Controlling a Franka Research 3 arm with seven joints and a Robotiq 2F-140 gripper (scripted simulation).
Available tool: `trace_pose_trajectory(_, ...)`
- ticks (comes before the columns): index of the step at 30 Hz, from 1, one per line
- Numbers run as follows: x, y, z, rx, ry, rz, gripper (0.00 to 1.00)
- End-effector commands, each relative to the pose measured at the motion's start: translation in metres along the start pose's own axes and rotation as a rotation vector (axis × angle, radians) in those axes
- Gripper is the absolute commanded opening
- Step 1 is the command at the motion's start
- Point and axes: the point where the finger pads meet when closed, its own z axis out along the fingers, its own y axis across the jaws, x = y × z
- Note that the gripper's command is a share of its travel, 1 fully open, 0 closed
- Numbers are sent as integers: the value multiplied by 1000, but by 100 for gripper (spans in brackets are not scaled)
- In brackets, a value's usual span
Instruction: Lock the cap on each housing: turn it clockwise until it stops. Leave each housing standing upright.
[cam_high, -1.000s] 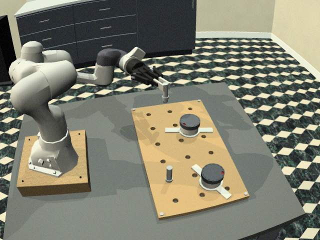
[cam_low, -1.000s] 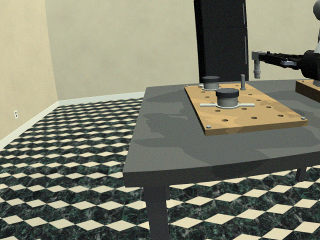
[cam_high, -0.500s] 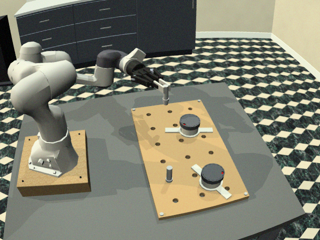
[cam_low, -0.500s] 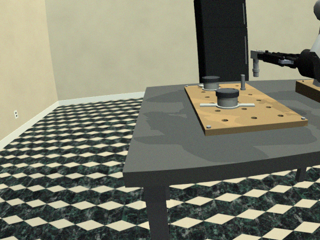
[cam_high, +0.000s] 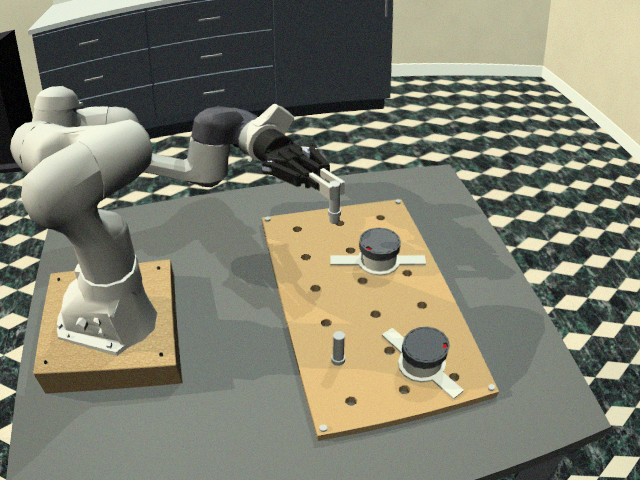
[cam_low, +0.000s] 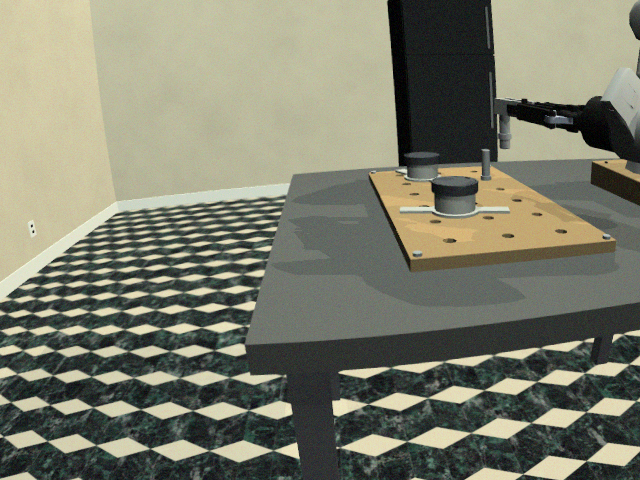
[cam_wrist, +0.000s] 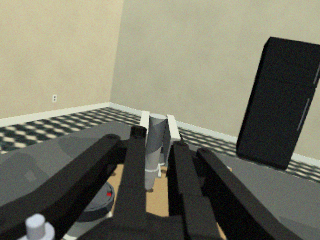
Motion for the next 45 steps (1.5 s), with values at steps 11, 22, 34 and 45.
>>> trace_pose_trajectory(11,-4,20,46,15,-8,7,10)
trace_pose_trajectory(22,-6,35,75,15,-8,7,10)
trace_pose_trajectory(34,-7,44,93,15,-8,7,10)
trace_pose_trajectory(45,-7,46,96,15,-8,7,10)
